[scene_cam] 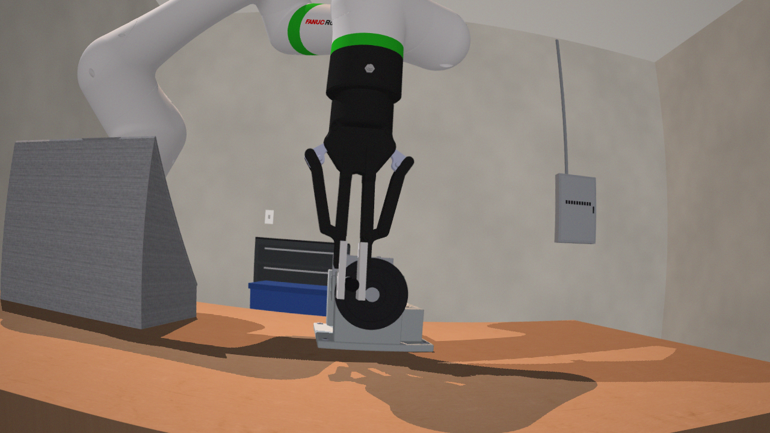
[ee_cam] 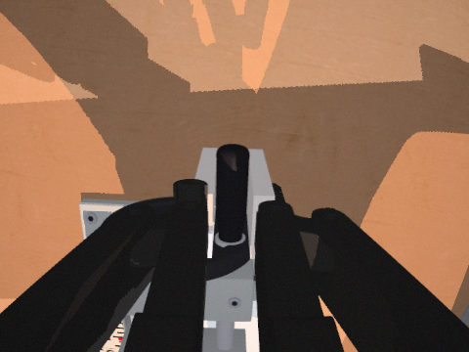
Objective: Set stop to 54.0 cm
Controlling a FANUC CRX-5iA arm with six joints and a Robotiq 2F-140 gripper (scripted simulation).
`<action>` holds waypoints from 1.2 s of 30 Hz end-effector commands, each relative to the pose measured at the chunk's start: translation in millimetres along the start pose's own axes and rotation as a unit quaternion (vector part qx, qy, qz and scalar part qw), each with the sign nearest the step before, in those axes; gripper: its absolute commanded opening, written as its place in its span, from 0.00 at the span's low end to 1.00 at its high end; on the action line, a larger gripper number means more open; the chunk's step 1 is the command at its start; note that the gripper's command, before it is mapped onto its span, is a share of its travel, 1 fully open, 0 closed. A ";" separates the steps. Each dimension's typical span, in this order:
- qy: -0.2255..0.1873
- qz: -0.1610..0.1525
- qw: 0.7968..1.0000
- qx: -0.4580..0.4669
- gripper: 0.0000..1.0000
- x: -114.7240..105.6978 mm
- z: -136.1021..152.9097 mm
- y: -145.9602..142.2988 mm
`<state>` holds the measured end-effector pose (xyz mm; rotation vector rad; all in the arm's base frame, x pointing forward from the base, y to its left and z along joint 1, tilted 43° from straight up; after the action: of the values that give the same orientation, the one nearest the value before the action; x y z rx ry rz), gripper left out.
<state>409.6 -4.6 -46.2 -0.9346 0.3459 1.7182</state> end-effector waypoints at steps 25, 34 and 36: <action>0.000 0.000 1.000 0.000 0.04 10.1 0.2 2.4; 0.000 0.000 1.000 0.000 0.04 17.8 0.2 2.0; 0.000 0.000 1.000 0.000 0.04 19.7 0.1 1.7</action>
<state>406.0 6.9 -59.4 -0.9346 0.3460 1.7182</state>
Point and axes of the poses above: the point where the finger pads meet when closed, its own x axis out along the fingers, its own y axis across the jaws, z = x × y, the point moved 7 cm from there along -x, back along the fingers, and after that the axes turned 9 degrees about -x, right-handed, at the moved point
